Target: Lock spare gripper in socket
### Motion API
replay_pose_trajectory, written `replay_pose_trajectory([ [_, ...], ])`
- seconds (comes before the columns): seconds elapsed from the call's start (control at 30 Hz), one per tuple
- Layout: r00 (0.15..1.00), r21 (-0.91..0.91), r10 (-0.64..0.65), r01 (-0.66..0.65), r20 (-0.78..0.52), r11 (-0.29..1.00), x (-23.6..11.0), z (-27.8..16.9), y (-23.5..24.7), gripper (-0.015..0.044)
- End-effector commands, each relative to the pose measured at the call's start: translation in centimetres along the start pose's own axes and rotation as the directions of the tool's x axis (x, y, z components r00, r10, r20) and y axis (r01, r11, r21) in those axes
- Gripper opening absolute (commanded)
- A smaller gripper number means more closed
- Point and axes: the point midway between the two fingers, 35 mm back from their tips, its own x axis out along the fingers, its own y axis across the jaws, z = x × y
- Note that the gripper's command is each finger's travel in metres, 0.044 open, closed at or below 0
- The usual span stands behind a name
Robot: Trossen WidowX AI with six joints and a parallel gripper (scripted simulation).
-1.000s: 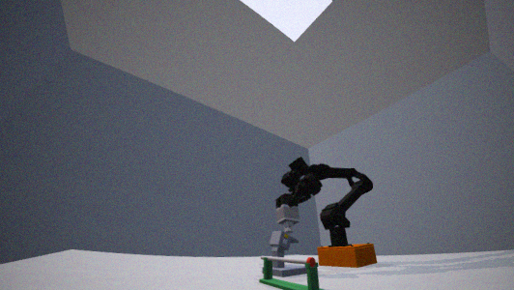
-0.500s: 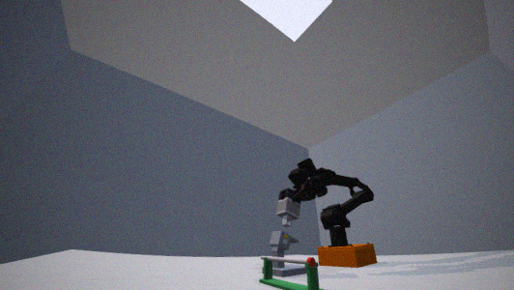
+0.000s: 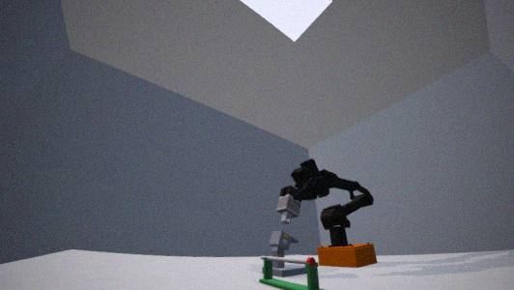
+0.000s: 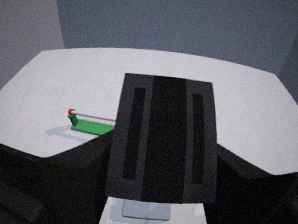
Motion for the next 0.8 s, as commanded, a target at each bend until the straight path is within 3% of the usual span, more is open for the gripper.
replay_pose_trajectory([
  [0.0, 1.000, -0.007, -0.003, 0.003, 0.013, 1.000, 0.3, 0.1, -0.1, 0.0000],
  [0.77, 1.000, -0.007, -0.002, 0.002, 0.010, 1.000, 2.7, -2.1, -0.1, 0.0000],
])
